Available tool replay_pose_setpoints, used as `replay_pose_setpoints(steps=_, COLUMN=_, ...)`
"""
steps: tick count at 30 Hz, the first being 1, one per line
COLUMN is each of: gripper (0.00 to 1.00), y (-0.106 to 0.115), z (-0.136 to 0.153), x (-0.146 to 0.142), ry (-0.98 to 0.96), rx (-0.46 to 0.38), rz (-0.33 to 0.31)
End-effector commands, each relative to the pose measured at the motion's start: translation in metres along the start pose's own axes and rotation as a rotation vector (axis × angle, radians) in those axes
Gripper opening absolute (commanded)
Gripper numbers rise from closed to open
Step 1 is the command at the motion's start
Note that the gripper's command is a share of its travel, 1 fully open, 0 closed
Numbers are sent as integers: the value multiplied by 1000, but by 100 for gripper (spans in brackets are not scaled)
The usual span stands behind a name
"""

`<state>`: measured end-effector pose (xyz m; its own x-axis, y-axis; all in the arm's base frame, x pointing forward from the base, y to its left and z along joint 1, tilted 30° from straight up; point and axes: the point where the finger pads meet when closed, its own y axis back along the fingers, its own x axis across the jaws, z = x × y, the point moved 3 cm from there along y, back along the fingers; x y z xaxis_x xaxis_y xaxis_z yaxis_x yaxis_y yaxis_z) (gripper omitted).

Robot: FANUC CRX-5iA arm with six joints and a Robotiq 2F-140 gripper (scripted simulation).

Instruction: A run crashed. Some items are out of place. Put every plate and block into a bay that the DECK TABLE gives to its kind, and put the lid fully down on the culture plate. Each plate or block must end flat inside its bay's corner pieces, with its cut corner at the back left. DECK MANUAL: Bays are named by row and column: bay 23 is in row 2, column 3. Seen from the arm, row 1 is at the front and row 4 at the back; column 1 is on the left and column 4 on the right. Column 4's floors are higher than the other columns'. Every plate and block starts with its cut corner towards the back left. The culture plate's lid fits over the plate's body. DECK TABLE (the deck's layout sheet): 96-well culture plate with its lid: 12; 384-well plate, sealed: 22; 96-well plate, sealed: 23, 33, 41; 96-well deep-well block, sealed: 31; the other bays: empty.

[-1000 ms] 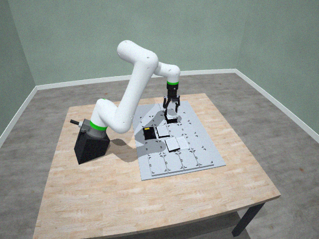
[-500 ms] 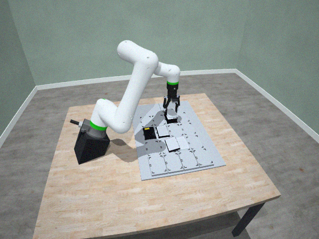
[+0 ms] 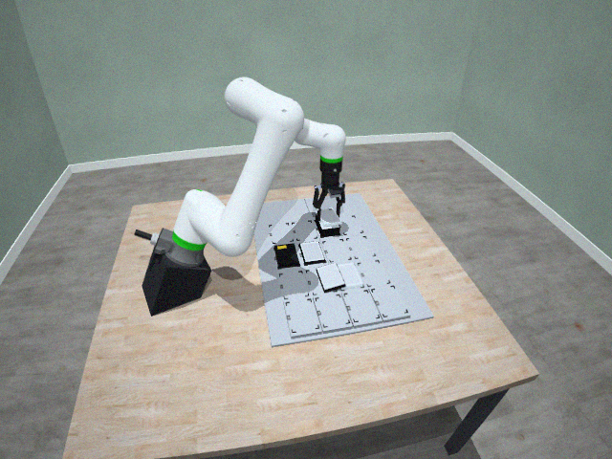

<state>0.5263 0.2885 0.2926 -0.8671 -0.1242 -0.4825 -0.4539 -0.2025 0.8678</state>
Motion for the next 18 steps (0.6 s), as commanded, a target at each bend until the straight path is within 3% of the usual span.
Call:
replay_pose_setpoints(steps=1, gripper=60, y=1, z=0, x=-1, ry=0, rx=-1, rz=-2)
replay_pose_setpoints(steps=18, gripper=59, y=1, z=0, x=-1, ry=0, rx=0, rz=-2)
